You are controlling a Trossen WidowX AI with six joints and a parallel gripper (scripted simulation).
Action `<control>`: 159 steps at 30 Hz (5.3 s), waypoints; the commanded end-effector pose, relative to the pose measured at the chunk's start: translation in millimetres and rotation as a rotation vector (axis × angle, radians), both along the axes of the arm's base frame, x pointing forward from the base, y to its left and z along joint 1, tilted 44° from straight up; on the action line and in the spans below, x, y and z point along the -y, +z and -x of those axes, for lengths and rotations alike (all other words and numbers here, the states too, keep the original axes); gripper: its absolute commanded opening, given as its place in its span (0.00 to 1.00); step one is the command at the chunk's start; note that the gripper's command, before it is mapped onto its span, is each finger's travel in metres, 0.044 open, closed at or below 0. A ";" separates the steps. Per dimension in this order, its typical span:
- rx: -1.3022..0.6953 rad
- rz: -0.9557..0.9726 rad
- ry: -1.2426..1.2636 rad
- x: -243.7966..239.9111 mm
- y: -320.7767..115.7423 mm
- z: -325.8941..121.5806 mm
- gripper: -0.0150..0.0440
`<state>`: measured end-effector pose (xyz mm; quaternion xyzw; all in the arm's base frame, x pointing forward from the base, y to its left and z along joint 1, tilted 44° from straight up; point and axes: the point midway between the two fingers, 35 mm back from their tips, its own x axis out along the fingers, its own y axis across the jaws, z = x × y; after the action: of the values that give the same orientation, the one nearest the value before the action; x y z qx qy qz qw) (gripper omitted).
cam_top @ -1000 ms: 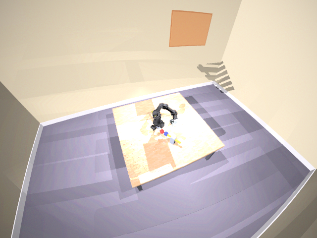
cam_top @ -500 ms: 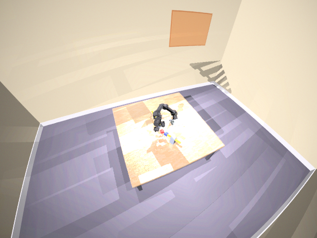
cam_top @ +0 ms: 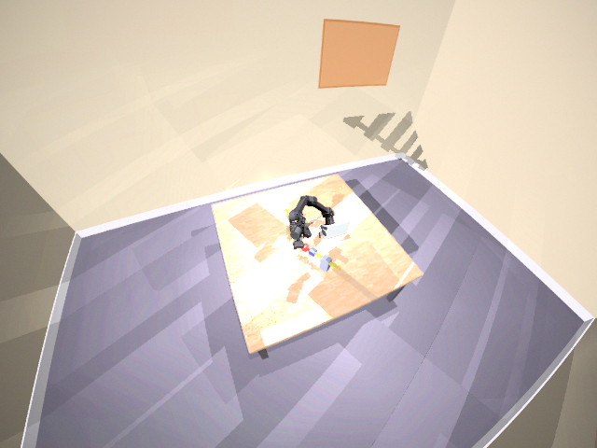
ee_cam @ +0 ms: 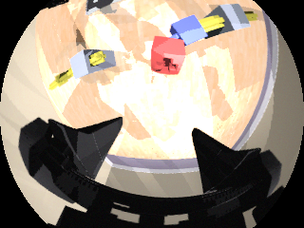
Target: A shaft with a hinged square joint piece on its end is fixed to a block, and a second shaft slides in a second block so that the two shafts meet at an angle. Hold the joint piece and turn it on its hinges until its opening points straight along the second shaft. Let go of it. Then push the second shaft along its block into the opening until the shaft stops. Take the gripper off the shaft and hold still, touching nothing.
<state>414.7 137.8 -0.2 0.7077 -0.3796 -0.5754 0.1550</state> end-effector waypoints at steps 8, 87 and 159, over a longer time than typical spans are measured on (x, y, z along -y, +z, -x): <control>-0.007 0.006 0.006 16.7 -19.5 1.3 1.00; -0.009 0.006 0.006 35.0 -73.8 71.1 0.56; -0.009 0.006 0.006 35.0 -73.8 71.1 0.56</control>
<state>343.3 103.0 -73.8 0.7050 -0.3792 -0.5776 0.1595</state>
